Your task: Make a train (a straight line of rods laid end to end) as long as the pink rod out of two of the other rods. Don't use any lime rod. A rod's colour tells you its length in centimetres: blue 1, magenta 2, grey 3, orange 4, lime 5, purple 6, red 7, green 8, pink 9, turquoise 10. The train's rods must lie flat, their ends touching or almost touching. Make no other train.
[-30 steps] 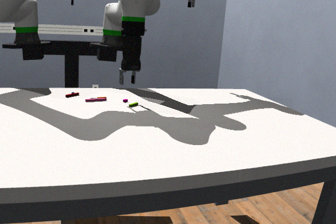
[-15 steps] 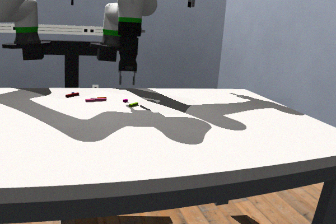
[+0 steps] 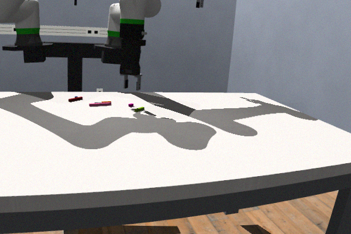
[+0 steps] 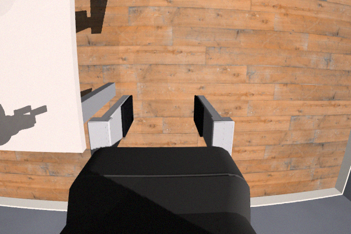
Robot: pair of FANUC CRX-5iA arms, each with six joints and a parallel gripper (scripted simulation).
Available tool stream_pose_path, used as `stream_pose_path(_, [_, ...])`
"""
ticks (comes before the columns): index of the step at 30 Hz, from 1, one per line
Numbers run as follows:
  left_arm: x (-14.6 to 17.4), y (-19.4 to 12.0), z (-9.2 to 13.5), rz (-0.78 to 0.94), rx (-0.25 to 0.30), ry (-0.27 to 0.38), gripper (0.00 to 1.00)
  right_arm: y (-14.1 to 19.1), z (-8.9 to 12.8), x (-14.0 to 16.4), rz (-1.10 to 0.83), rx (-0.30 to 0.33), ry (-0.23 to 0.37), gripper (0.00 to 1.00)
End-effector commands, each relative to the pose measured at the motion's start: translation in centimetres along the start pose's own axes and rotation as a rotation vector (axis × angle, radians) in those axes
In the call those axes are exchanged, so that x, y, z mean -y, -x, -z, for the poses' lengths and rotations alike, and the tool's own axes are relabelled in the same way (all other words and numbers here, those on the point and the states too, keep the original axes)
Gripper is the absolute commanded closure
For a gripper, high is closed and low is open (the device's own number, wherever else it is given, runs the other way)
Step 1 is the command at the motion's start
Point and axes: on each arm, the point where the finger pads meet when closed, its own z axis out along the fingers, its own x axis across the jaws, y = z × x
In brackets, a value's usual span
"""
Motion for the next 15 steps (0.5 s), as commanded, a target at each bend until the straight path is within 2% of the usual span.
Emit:
stream_pose_path(1, [-0.02, 0.01, 0.09, 0.0, 0.0, 0.002, 0.0, -0.04, 0.04, -0.16, -0.167, -0.006, 0.01, 0.0])
stream_pose_path(7, [-0.02, 0.01, 0.09, 0.0, 0.0, 0.002, 0.0, 0.02, -0.07, -0.39, -0.326, -0.007, 0.01, 0.0])
stream_pose_path(15, [-0.02, 0.01, 0.09, 0.0, 0.0, 0.002, 0.0, 0.03, -0.09, -0.43, -0.353, -0.007, 0.009, 0.0])
